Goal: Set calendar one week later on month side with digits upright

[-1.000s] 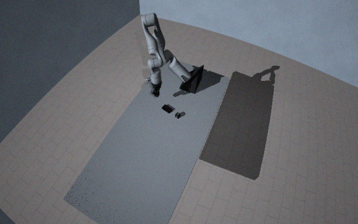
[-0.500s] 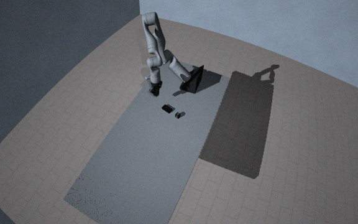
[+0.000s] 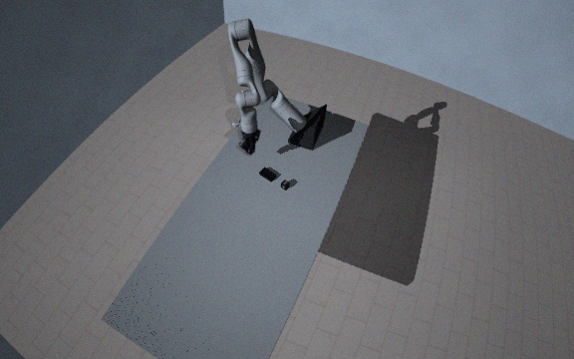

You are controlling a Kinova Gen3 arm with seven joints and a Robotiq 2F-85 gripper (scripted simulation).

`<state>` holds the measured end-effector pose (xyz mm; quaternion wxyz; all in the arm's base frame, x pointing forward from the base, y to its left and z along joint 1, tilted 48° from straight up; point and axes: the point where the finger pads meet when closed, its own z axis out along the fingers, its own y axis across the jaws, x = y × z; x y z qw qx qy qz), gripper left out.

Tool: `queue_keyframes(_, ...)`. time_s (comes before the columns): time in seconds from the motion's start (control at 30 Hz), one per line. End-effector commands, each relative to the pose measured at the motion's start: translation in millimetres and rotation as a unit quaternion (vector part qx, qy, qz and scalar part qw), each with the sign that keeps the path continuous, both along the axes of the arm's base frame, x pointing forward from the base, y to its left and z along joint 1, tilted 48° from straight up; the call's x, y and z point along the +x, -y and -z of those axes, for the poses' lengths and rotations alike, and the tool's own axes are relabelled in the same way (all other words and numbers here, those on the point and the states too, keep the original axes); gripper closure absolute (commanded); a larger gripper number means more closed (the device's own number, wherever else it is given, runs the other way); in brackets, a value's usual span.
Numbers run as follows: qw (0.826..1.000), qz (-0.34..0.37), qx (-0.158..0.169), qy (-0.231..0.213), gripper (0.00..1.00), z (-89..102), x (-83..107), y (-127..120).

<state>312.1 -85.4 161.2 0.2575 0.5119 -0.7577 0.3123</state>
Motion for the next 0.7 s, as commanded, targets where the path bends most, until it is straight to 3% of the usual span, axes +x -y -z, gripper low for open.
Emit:
queue_keyframes(0.0,1.0,-0.001,0.0,0.0,0.72,-0.1,0.4,-0.5)
queue_keyframes(0.67,1.0,-0.001,0.0,0.0,0.72,6.0,-0.3,6.1)
